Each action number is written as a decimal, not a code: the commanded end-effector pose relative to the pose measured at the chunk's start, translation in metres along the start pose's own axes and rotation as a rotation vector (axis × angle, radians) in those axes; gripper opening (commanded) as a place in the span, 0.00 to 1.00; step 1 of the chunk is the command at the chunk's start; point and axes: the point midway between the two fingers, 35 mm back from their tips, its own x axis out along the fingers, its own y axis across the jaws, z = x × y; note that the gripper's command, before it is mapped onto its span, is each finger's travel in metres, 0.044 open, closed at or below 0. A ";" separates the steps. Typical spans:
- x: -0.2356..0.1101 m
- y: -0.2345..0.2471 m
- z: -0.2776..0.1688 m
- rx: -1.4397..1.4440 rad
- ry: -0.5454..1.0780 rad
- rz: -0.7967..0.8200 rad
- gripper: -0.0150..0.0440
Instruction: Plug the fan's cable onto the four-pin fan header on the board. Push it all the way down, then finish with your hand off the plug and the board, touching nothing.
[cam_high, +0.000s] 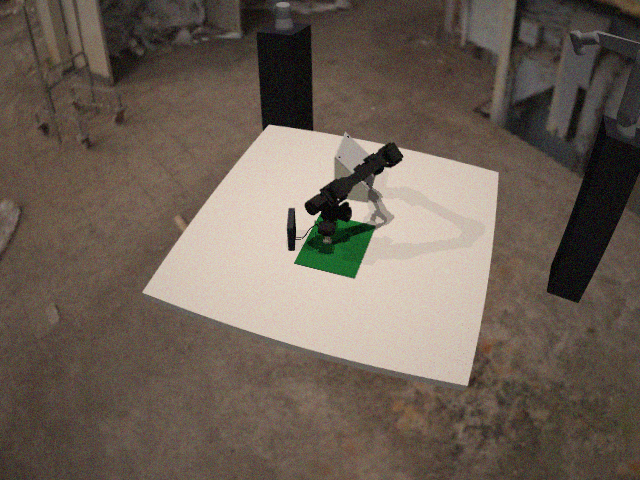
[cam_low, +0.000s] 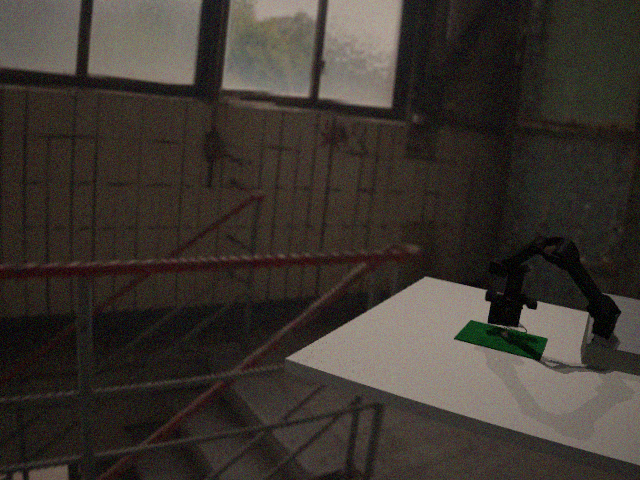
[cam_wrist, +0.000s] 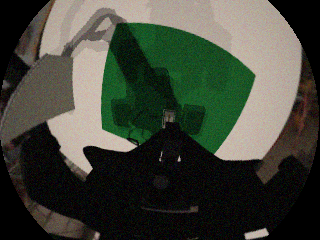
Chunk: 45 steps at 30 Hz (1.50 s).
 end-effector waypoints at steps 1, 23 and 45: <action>0.014 0.003 0.002 0.009 -0.010 0.010 0.25; 0.015 0.003 0.002 0.011 -0.011 0.010 0.25; 0.020 0.003 0.002 0.012 -0.011 0.010 0.25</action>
